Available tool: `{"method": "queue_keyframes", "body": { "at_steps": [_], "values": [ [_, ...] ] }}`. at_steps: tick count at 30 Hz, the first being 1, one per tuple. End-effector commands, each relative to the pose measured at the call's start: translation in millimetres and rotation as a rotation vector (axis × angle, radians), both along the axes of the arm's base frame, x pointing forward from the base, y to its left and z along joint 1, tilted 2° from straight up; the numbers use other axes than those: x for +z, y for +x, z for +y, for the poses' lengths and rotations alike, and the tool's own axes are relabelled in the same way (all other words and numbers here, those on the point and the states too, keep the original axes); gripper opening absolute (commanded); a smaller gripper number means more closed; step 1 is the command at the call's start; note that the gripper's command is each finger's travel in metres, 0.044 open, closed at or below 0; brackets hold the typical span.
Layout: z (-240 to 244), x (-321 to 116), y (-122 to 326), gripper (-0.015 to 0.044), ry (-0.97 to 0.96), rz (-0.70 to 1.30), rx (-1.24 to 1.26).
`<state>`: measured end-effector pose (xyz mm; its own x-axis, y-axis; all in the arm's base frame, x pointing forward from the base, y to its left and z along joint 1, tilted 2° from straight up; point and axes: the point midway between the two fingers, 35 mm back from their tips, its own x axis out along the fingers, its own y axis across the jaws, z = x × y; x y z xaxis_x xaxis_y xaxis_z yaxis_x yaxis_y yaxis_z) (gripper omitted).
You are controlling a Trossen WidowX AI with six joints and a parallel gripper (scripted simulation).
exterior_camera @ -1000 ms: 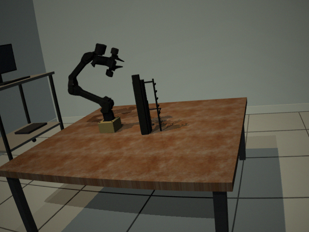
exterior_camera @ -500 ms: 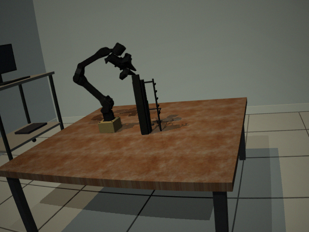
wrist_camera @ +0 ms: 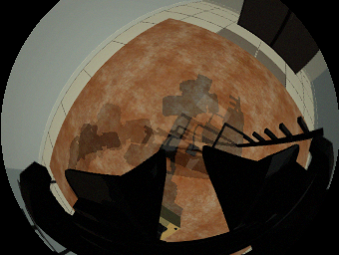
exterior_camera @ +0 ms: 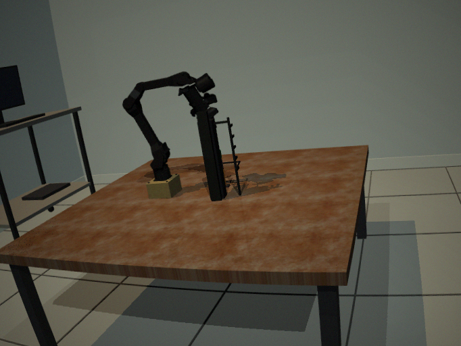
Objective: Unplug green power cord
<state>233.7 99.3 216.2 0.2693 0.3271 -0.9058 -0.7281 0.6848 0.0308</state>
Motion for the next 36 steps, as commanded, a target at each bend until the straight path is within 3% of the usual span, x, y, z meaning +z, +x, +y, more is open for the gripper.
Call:
{"method": "queue_keyframes", "body": {
  "at_steps": [1, 5, 36],
  "values": [
    [-14, -64, 26, 0.016, -0.386, 0.061, 0.711],
    [-19, -81, 31, 0.016, -0.457, 0.098, 0.931],
    [-40, -81, 35, 0.016, -0.459, 0.098, 0.931]
  ]
}}
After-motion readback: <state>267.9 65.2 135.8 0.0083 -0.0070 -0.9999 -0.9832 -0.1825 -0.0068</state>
